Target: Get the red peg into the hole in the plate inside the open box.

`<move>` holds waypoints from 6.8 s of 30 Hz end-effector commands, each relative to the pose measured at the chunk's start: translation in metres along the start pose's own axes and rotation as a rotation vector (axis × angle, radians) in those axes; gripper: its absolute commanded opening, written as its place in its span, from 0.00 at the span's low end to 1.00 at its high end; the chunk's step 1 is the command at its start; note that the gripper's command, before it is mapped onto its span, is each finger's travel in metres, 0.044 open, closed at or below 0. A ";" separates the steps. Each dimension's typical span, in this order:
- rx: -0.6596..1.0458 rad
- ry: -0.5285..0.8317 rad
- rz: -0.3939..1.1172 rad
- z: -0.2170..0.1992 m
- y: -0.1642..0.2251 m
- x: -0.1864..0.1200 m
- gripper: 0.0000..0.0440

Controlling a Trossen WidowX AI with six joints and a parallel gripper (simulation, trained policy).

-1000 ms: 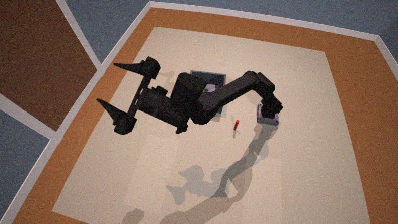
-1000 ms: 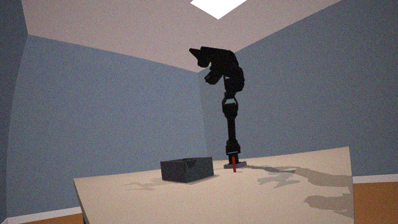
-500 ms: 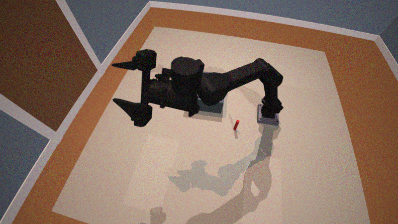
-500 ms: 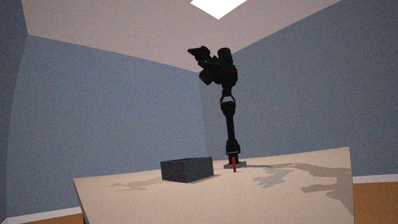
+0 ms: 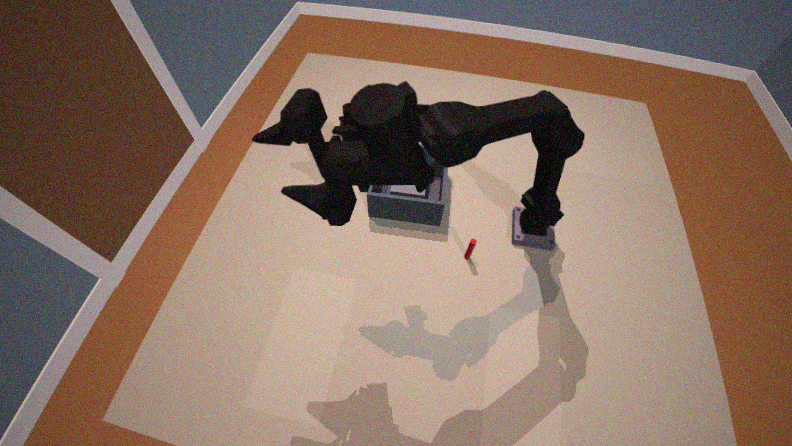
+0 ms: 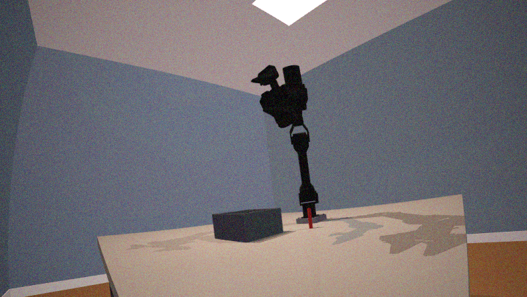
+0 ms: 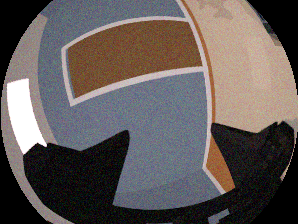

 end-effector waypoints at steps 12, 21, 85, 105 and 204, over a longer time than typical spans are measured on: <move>-0.374 0.322 0.027 -0.023 -0.048 -0.057 1.00; -0.572 0.551 0.101 -0.061 -0.070 -0.096 1.00; -0.967 1.430 0.199 -0.343 -0.197 -0.168 0.37; -1.036 1.350 0.112 -0.281 -0.194 -0.157 0.00; -0.918 1.142 0.256 -0.142 -0.311 0.043 1.00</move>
Point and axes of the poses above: the point midway between the two fingers, 35 mm back from their tips, its own x axis out along the fingers, its own z axis across the jaws, y = z × x, the point moved 6 cm from there along -x, back along the fingers, and after that the axes turned 6 degrees about x, right-handed, at the moved point
